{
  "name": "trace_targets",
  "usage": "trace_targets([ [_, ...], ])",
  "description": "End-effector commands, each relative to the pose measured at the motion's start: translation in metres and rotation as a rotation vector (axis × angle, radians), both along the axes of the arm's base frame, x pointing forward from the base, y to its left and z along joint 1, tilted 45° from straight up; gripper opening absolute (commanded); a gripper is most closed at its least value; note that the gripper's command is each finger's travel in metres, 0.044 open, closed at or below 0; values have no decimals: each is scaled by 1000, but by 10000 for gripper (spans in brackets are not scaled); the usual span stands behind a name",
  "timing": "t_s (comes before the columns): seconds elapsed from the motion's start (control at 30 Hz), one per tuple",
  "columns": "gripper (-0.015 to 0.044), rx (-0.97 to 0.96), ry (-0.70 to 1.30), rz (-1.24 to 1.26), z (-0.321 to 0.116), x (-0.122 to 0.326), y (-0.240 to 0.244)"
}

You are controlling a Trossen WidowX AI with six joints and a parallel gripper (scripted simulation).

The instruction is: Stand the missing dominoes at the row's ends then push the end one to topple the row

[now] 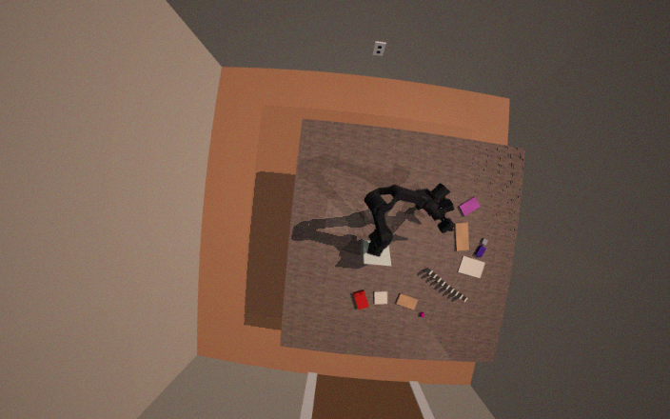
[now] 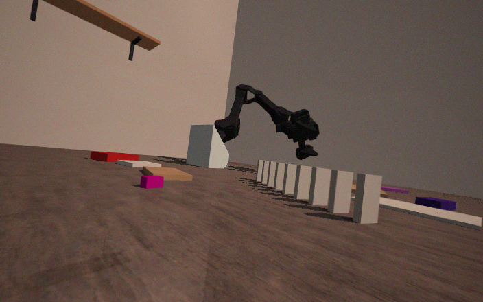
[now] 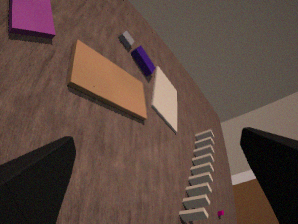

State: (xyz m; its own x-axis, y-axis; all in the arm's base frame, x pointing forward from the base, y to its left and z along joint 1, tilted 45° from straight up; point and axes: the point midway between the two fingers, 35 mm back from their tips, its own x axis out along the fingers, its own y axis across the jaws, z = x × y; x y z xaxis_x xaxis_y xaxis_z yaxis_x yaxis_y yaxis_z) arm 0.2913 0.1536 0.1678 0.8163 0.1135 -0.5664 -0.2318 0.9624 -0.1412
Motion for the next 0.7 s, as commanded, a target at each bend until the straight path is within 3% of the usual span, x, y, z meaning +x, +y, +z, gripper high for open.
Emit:
trace_targets([
  [0.0, 440, -171, 163, 280, -9, -5, -1],
  [0.2, 440, -277, 363, 893, -12, -46, 6],
  [0.4, 440, -80, 292, 1421, 28, -89, 17],
  [0.67, 440, -45, 263, 1465, 36, -93, 19],
])
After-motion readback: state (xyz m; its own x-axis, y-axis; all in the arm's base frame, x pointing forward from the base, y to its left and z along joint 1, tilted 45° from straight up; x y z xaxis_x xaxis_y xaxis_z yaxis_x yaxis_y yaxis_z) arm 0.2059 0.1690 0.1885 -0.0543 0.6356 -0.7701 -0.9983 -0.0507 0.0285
